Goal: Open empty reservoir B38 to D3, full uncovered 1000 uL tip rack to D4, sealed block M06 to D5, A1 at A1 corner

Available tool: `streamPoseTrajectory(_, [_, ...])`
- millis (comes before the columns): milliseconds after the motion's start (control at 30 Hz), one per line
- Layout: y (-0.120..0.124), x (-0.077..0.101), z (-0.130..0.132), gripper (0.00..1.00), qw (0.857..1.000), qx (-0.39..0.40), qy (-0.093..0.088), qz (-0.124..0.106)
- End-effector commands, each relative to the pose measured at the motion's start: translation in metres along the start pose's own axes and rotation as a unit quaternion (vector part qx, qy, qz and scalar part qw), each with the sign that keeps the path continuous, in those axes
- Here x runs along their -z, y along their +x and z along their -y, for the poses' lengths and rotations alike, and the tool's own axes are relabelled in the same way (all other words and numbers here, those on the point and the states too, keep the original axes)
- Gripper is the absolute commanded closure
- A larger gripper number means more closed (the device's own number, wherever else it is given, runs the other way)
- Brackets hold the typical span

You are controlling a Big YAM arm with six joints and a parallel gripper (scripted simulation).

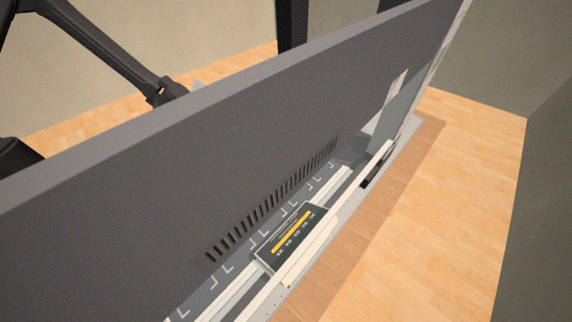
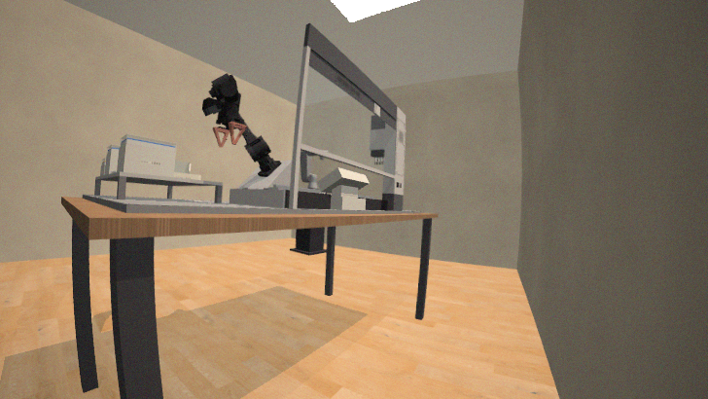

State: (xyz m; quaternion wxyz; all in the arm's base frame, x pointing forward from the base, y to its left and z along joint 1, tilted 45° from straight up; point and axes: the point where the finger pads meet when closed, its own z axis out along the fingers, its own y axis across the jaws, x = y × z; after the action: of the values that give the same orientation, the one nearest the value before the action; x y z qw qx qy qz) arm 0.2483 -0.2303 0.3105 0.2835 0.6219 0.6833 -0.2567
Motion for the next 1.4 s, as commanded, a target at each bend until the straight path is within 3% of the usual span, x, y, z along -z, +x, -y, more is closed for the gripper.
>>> streamPoseTrajectory(0, [-0.011,0.01,0.013,0.0,1.0,-0.004,-0.013,0.014])
streamPoseTrajectory(267, [-0.011,0.009,0.044,0.0,1.0,-0.004,-0.013,0.016])
streamPoseTrajectory(300, [-0.034,0.021,0.037,0.0,0.999,-0.014,-0.023,0.027])
streamPoseTrajectory(1367, [-0.17,0.019,0.039,0.0,1.0,-0.001,-0.011,0.02])
